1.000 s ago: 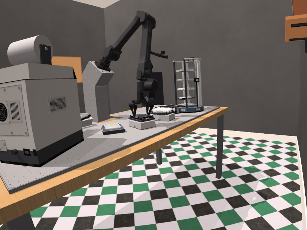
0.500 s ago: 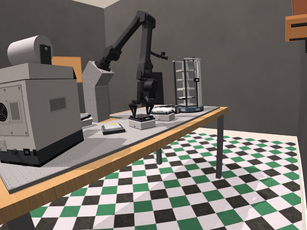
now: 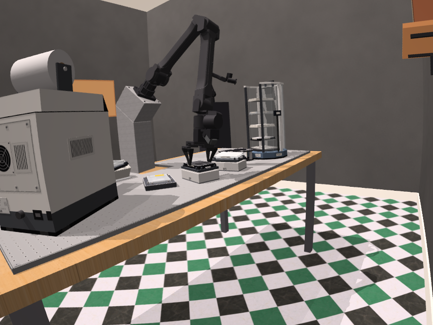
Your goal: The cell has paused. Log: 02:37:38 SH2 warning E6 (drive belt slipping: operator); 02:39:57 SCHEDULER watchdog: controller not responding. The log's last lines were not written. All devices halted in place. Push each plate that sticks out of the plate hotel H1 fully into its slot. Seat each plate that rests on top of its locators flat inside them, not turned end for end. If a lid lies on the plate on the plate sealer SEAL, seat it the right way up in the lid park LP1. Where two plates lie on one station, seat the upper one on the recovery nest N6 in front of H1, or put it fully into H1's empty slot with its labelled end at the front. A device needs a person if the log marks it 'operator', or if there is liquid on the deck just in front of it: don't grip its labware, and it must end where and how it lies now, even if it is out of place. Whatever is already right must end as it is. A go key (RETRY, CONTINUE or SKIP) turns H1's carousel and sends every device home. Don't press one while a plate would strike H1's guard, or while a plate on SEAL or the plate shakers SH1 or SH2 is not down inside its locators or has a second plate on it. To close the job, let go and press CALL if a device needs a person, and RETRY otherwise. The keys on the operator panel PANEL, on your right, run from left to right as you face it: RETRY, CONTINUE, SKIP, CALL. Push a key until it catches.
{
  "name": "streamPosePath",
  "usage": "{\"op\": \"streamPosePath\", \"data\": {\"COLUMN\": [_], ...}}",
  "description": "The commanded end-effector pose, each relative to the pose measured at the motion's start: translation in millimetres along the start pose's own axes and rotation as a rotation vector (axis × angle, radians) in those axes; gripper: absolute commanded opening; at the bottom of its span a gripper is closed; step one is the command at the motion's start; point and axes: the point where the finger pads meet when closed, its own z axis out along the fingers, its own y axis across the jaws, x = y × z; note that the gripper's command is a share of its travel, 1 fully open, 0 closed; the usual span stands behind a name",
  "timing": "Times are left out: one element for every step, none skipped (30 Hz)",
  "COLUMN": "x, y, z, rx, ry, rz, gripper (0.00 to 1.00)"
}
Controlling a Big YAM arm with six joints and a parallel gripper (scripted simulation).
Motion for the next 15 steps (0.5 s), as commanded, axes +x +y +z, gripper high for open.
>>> {"op": "streamPosePath", "data": {"x": [-6.1,-6.1,-5.5,-6.7,-6.6,-6.5,-6.4,-6.3,-6.2,-6.2,-6.1,-6.0,-6.0,-5.9,-5.8], "y": [11.4,11.4,0.2,-4.3,-4.4,-4.6,-4.9,-5.2,-5.4,-5.7,-5.9,-6.2,-6.5,-6.7,-7.0], "z": [-10.1,-10.1,-13.9,-17.2,-19.8,-22.5,-25.1,-27.7,-30.4,-33.0,-35.6,-38.3,-40.9,-43.5,-46.2], "rx": [-0.016,-0.016,-0.001,0.003,0.002,0.001,0.001,0.001,0.001,0.001,0.001,0.001,0.001,0.001,0.001], "ry": [-0.016,-0.016,-0.012,-0.014,-0.014,-0.014,-0.014,-0.014,-0.014,-0.014,-0.014,-0.014,-0.014,-0.014,-0.014], "rz": [-0.001,-0.001,0.010,0.012,0.007,0.003,0.000,0.000,0.000,0.000,0.000,0.000,0.000,0.000,0.000], "gripper": [1.00,1.00,1.00,1.00,1.00,1.00,1.00,1.00,1.00,1.00,1.00,1.00,1.00,1.00,1.00]}}
